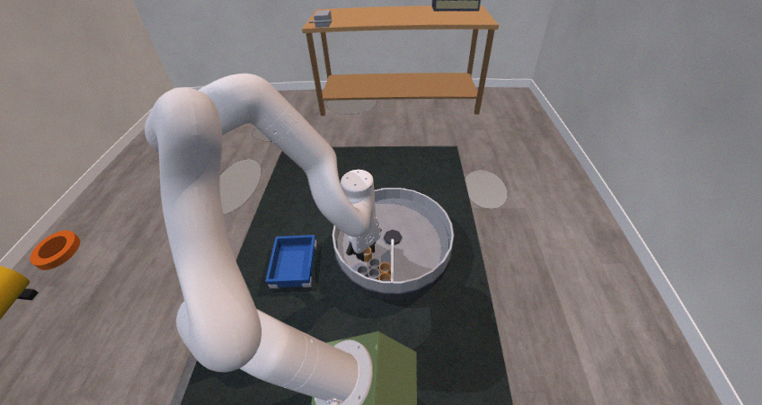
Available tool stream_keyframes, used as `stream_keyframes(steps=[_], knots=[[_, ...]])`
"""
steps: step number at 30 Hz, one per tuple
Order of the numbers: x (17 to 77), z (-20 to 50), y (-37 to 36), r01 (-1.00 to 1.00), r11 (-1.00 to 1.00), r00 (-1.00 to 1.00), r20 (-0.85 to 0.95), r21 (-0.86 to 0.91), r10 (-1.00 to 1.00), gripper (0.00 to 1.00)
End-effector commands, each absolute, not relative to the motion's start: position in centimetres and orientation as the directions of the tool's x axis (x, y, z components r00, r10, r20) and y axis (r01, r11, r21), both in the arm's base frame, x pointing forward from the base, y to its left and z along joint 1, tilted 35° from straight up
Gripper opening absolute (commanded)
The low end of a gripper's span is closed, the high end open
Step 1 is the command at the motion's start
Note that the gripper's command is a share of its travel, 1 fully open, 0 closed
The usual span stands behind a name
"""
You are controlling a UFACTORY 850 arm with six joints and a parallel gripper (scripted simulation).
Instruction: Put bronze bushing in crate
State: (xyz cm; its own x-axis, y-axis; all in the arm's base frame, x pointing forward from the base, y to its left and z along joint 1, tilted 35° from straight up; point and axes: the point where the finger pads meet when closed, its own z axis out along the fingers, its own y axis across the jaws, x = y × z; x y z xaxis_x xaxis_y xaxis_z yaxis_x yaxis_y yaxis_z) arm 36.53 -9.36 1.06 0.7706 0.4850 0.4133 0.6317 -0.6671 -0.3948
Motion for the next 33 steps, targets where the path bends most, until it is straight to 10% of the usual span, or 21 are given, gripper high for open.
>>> stream_keyframes(steps=[1,33], knots=[[36.4,2.7,-10.5,0.632,-0.667,0.77,0.413,-0.394,0.486,0.0],[36.3,5.6,-11.6,0.632,-0.667,0.77,0.413,-0.394,0.486,0.0]])
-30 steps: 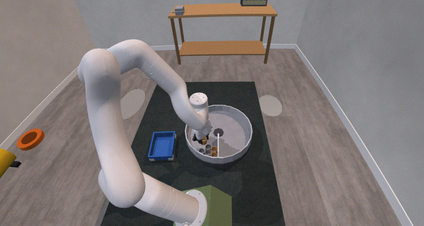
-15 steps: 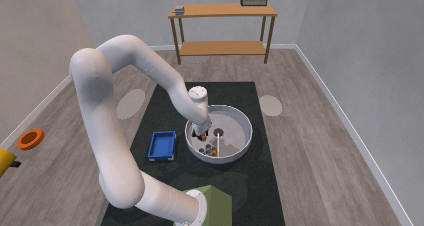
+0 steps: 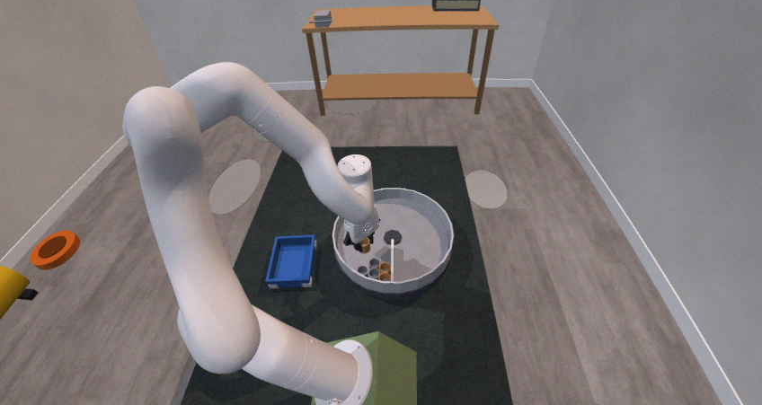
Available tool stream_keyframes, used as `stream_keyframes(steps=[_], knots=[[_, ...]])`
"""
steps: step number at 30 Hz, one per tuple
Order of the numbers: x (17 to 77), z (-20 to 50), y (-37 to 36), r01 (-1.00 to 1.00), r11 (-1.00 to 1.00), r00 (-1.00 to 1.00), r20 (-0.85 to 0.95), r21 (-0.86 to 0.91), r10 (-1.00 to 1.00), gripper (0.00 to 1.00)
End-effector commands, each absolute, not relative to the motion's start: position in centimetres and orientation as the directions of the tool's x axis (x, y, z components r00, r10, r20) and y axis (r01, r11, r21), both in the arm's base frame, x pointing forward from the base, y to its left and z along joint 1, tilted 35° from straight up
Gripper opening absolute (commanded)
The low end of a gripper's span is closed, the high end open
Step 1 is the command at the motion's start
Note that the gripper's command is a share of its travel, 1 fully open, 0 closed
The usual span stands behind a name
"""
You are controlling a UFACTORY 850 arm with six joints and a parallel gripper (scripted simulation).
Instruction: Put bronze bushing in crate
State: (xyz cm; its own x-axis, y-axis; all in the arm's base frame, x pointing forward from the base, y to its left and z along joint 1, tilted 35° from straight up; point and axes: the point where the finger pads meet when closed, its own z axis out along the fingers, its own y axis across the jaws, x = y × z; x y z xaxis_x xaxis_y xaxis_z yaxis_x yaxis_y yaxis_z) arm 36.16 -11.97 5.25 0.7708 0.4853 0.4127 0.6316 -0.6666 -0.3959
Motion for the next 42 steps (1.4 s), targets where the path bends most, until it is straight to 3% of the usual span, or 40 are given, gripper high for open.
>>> stream_keyframes(steps=[1,29,42], knots=[[36.4,5.8,-11.3,0.632,-0.667,0.77,0.413,-0.394,0.486,0.0],[40.3,19.1,7.4,0.632,-0.667,0.77,0.413,-0.394,0.486,0.0],[40.7,20.6,9.5,0.632,-0.667,0.77,0.413,-0.394,0.486,0.0]])
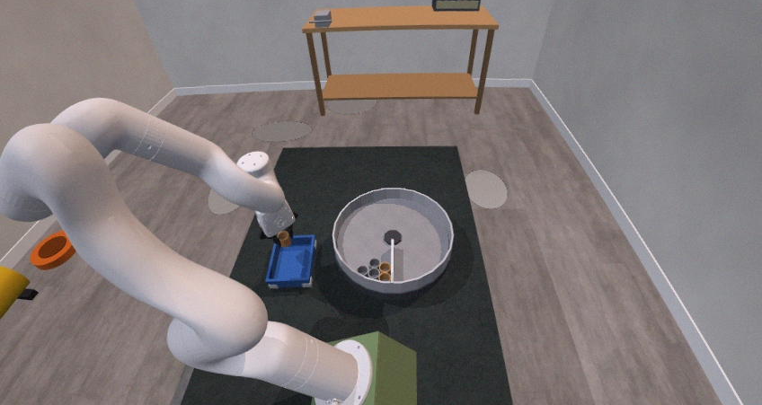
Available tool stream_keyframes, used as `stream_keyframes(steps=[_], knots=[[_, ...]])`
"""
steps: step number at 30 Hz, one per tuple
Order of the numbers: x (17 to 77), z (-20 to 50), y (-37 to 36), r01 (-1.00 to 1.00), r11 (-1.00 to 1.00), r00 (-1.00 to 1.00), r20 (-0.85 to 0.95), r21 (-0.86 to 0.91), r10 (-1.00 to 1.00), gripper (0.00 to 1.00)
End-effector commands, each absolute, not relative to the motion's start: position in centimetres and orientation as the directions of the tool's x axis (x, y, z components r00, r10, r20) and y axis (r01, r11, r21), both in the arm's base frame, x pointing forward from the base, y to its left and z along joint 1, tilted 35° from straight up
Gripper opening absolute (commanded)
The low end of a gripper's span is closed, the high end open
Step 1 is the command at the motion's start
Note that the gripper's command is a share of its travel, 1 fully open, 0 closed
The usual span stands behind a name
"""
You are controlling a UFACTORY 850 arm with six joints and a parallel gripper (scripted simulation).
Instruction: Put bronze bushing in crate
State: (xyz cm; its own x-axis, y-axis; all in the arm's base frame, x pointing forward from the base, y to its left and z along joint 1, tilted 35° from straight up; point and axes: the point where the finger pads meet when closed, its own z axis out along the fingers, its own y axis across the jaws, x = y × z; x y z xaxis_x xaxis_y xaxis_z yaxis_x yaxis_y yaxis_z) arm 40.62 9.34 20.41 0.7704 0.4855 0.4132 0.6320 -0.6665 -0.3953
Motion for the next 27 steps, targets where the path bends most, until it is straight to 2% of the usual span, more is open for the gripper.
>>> stream_keyframes(steps=[1,15,27], knots=[[40.7,20.6,9.5,0.632,-0.667,0.77,0.413,-0.394,0.486,0.0],[40.7,20.3,9.6,0.632,-0.667,0.77,0.413,-0.394,0.486,0.0],[41.1,16.4,12.4,0.632,-0.667,0.77,0.413,-0.394,0.486,0.0]])
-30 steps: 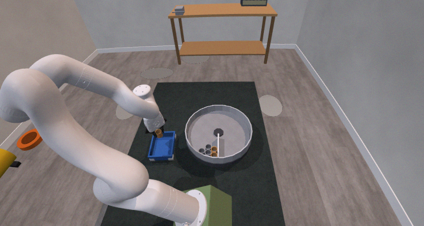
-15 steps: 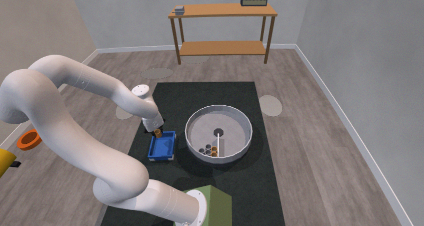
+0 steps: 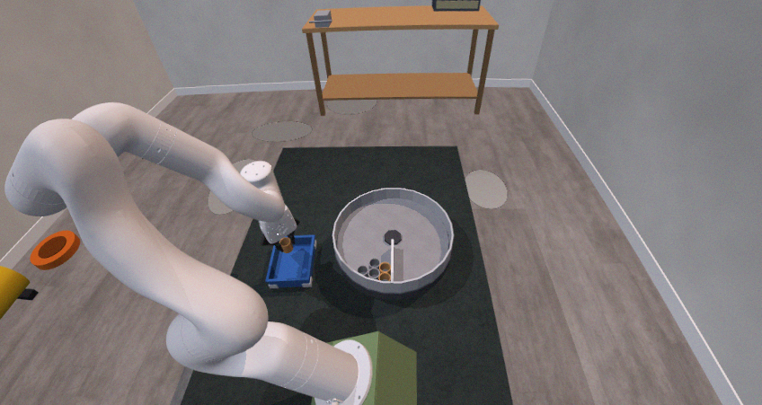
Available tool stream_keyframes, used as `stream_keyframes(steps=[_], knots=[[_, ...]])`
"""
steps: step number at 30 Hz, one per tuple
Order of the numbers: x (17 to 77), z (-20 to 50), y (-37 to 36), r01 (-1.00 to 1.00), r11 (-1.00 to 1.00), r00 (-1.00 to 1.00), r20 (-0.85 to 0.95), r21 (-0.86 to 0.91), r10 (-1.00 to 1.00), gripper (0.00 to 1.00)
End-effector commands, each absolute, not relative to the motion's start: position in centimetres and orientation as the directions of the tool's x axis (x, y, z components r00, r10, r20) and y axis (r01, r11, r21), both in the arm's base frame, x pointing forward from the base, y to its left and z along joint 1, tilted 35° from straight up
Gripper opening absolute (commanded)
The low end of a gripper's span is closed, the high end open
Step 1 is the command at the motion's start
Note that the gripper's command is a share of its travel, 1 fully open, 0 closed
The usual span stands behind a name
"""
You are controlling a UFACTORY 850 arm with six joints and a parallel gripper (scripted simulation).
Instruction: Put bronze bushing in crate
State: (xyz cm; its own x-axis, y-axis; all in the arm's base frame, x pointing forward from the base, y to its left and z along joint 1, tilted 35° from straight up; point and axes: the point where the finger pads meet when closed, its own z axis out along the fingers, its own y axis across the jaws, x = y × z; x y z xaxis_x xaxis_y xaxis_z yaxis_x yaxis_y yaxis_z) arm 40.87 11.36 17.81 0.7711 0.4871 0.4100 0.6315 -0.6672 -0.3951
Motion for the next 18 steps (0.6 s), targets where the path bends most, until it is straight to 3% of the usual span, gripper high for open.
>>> stream_keyframes(steps=[1,18], knots=[[41.2,16.0,12.7,0.632,-0.667,0.77,0.413,-0.394,0.486,0.0],[41.4,14.0,14.1,0.632,-0.667,0.77,0.413,-0.394,0.486,0.0]])
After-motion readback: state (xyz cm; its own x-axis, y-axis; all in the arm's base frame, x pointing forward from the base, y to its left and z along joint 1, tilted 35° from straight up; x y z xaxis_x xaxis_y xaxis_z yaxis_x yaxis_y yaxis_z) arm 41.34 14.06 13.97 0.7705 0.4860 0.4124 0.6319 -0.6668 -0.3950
